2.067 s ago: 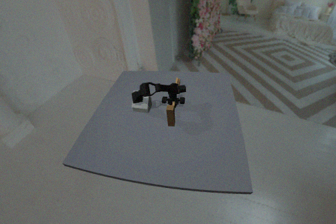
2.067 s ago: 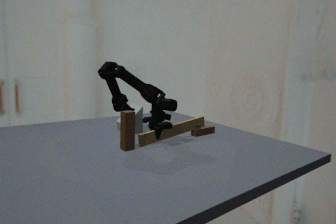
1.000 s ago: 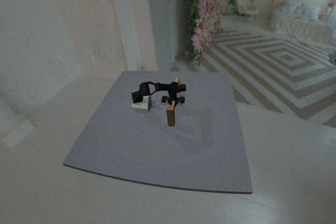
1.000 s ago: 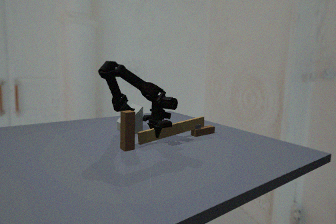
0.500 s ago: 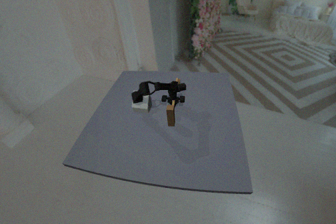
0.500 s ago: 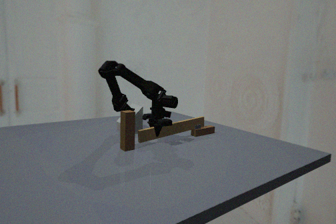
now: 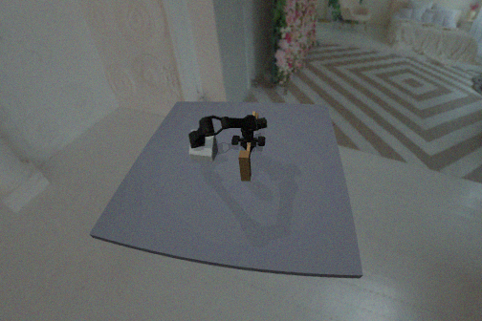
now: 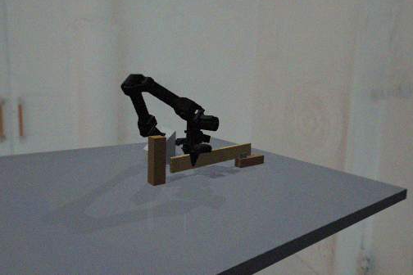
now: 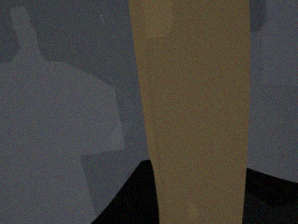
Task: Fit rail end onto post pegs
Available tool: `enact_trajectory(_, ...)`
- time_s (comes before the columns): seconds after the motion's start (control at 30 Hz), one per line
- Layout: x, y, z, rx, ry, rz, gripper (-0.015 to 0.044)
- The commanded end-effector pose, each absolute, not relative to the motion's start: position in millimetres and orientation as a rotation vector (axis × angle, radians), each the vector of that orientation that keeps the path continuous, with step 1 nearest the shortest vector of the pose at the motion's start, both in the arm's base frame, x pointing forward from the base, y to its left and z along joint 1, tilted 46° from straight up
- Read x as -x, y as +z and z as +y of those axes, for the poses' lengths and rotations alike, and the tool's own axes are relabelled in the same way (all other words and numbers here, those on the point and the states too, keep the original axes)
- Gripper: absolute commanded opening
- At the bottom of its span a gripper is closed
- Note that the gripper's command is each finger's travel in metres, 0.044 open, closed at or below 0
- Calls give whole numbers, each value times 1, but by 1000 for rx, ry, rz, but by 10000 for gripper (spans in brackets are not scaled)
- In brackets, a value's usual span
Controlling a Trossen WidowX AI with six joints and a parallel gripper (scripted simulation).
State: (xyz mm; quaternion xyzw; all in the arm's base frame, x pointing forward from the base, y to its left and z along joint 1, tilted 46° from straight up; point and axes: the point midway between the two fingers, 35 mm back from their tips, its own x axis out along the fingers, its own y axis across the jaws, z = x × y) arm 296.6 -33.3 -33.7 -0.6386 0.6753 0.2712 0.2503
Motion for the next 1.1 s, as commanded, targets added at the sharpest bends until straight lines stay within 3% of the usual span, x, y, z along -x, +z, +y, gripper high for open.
enact_trajectory(0.0,-298,-32,-27,1730,748,1822,0)
enact_trajectory(1.07,-298,-27,-22,1730,748,1821,0)
